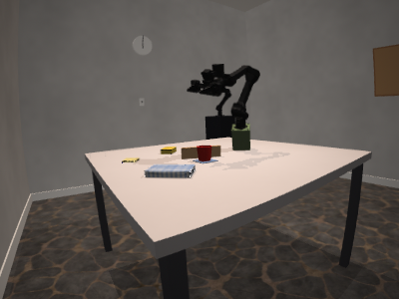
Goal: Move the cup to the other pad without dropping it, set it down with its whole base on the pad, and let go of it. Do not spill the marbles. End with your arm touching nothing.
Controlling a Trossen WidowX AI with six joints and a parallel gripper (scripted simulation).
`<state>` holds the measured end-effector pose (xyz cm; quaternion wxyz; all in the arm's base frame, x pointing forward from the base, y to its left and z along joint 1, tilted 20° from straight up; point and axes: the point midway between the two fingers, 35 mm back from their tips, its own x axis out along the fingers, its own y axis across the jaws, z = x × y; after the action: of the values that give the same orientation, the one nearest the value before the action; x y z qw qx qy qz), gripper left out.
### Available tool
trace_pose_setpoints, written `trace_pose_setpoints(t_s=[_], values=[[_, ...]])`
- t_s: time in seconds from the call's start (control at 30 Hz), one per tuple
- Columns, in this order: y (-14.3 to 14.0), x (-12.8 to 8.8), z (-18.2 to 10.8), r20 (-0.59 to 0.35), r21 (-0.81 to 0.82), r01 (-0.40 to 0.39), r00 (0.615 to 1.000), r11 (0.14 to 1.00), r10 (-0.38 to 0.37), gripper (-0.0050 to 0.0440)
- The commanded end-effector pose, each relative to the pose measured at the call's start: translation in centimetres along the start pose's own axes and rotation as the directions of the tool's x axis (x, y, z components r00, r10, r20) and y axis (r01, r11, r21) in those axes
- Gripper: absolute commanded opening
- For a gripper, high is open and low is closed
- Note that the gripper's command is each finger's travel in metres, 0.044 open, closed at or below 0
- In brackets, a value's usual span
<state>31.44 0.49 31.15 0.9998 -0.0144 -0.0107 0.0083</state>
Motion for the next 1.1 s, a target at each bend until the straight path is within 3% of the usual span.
trace_pose_setpoints(t_s=[0.0, 0.53, 0.67, 0.87, 1.07], values=[[0.0, 0.0, 0.0, 0.000, 0.000, 0.000, 1.000, 1.000, 0.000, 0.0400], [0.0, 0.0, 0.0, 0.000, 0.000, 0.000, 1.000, 1.000, 0.000, 0.0400], [0.5, 1.0, -2.1, -0.138, 0.149, -0.009, 0.990, 0.989, 0.030, 0.0304], [0.8, 2.1, -4.7, -0.272, 0.300, 0.032, 0.961, 0.953, 0.054, 0.0160], [1.2, 2.6, -6.9, -0.380, 0.398, 0.091, 0.922, 0.913, 0.074, 0.0148]])
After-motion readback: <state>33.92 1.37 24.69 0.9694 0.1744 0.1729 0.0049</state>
